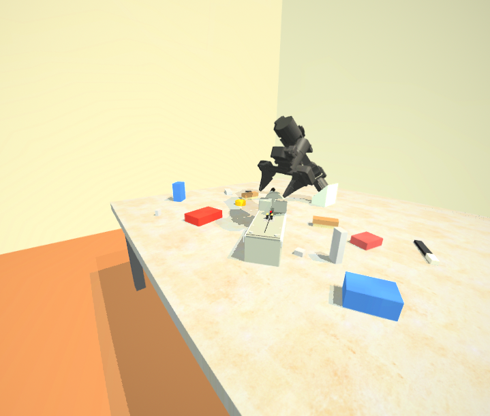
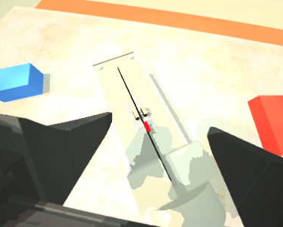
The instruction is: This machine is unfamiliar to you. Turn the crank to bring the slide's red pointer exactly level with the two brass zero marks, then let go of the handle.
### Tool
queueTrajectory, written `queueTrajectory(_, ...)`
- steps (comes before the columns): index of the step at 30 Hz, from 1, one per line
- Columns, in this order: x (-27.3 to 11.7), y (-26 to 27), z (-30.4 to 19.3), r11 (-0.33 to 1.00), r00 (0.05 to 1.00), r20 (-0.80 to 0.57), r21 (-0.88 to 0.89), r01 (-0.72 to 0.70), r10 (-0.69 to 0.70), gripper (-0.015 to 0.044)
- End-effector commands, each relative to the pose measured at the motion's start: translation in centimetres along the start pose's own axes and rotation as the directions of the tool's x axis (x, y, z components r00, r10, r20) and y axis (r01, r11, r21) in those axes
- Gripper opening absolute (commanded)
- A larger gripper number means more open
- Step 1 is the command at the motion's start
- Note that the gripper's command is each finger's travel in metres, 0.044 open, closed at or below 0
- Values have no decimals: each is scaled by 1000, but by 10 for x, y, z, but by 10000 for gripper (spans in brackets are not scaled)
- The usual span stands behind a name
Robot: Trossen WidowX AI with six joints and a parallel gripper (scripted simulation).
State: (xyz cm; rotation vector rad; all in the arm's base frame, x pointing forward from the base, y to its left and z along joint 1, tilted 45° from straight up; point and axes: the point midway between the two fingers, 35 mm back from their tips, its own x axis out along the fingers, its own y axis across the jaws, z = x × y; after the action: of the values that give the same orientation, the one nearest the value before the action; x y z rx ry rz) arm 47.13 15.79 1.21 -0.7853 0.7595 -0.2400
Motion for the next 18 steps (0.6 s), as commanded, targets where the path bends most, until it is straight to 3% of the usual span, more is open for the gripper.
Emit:
queueTrajectory(1, 0, 1, -2, 1000, 1000, 0, -6, -6, 6, 440)
queueTrajectory(10, -2, 1, 2, 1000, 1000, 0, -5, -6, 6, 440)
queueTrajectory(18, -38, 0, 35, 1000, 1000, -2, -2, -3, 3, 440)
